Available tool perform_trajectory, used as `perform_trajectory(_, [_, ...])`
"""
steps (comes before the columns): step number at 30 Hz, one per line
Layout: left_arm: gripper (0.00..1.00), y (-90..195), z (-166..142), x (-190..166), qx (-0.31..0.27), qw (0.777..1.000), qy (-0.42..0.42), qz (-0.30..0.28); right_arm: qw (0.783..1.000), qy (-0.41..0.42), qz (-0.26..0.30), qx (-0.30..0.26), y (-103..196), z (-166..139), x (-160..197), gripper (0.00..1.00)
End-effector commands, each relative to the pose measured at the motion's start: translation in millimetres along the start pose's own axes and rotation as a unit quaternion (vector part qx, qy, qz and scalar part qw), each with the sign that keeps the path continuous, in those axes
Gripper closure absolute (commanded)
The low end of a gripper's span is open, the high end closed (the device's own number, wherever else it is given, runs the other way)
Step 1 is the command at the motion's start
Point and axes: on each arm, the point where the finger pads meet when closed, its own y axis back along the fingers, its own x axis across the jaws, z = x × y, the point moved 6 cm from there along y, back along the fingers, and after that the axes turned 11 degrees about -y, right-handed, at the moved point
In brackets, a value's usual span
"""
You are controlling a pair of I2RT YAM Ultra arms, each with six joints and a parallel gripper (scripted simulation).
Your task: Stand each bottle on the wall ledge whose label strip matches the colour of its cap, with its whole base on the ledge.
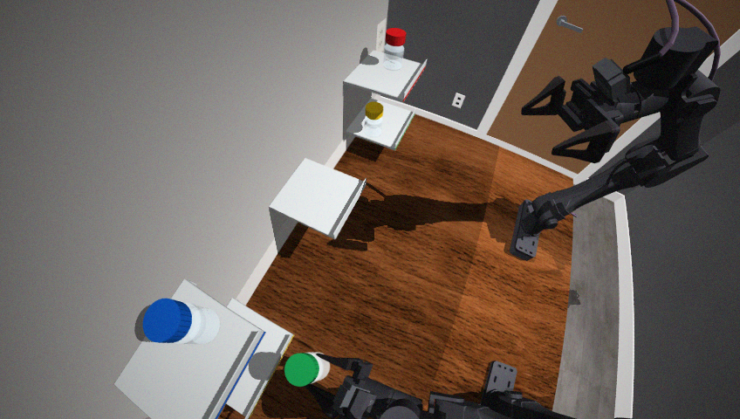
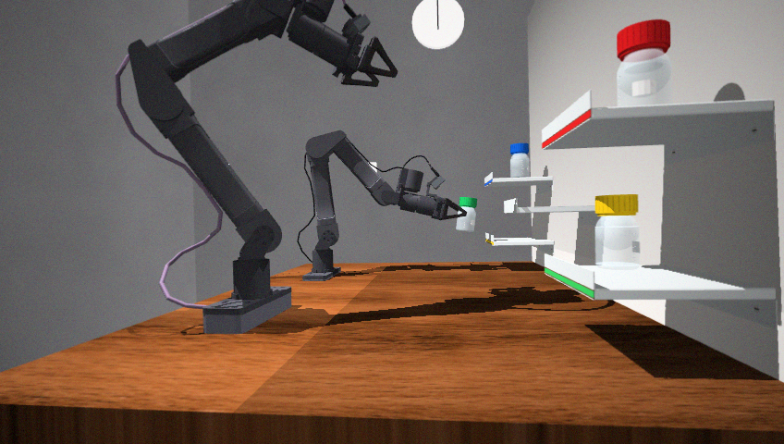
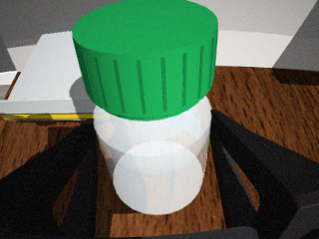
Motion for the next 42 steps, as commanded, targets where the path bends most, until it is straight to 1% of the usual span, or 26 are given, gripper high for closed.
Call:
perform_trajectory(1, [0.50, 7.6, 38.2, 8.2, -0.001, 1.000, 0.000, -0.002, 1.000, 0.000, 0.001, 0.006, 1.4, 0.8, -0.4, 0.00])
perform_trajectory(2, [0.50, 10.9, 53.7, 16.3, -0.003, 1.000, 0.003, 0.021, 1.000, 0.000, 0.001, 0.006, 1.4, 0.8, -0.4, 0.00])
perform_trajectory(3, [0.50, 14.4, 75.0, 20.3, -0.021, 0.999, 0.003, 0.046, 1.000, 0.000, 0.001, 0.006, 1.4, 0.8, -0.4, 0.00])
perform_trajectory(4, [0.50, 16.8, 87.7, 19.2, -0.032, 0.998, 0.003, 0.061, 1.000, 0.000, 0.001, 0.006, 1.4, 0.8, -0.4, 0.00])
perform_trajectory(6, [0.50, 16.8, 87.7, 19.2, -0.032, 0.998, 0.003, 0.061, 1.000, 0.000, 0.001, 0.006, 1.4, 0.8, -0.4, 0.00])
perform_trajectory(8, [0.50, 20.6, 112.7, -0.5, -0.051, 0.995, 0.004, 0.086, 1.000, 0.000, 0.001, 0.006, 1.4, 0.8, -0.4, 0.00])
perform_trajectory(9, [0.50, 21.2, 120.4, -12.0, -0.056, 0.994, 0.006, 0.095, 1.000, 0.000, 0.001, 0.006, 1.4, 0.8, -0.4, 0.00])
perform_trajectory(10, [0.50, 16.2, 119.0, -17.2, -0.048, 0.993, 0.008, 0.109, 1.000, 0.000, 0.001, 0.006, 1.4, 0.8, -0.4, 0.00])
perform_trajectory(11, [0.50, 15.6, 124.9, -27.0, -0.056, 0.992, 0.010, 0.112, 1.000, 0.000, 0.001, 0.006, 1.4, 0.8, -0.4, 0.00])
perform_trajectory(16, [0.50, 8.3, 141.5, -99.3, -0.060, 0.993, 0.010, 0.097, 1.000, -0.001, 0.002, 0.012, -1.3, -2.4, -0.1, 0.00])
perform_trajectory(21, [0.50, 5.7, 154.6, -192.4, -0.057, 0.997, 0.000, 0.061, 1.000, -0.001, 0.002, 0.012, -1.3, -2.4, -0.1, 0.00])
perform_trajectory(23, [0.50, 5.7, 154.6, -192.4, -0.057, 0.997, 0.000, 0.061, 1.000, -0.001, 0.002, 0.012, -1.3, -2.4, -0.1, 0.00])
perform_trajectory(26, [0.50, 7.0, 161.5, -239.3, -0.059, 0.997, -0.005, 0.042, 1.000, -0.001, 0.002, 0.012, -1.3, -2.4, -0.1, 0.00])
perform_trajectory(30, [0.50, 5.9, 163.1, -276.1, -0.049, 0.999, -0.010, 0.019, 1.000, -0.001, 0.002, 0.012, -1.3, -2.4, -0.1, 0.00])
perform_trajectory(34, [0.50, 6.0, 168.3, -288.9, -0.040, 0.999, -0.008, 0.008, 1.000, -0.001, 0.002, 0.012, -1.3, -2.4, -0.1, 0.00])
perform_trajectory(38, [0.50, 7.4, 179.7, -287.0, -0.051, 0.999, 0.001, 0.009, 1.000, -0.001, 0.002, 0.012, -1.3, -2.4, -0.1, 0.00])
perform_trajectory(42, [0.50, 7.6, 181.2, -287.9, -0.054, 0.999, 0.002, 0.005, 1.000, -0.001, 0.002, 0.012, -1.3, -2.4, -0.1, 0.00])
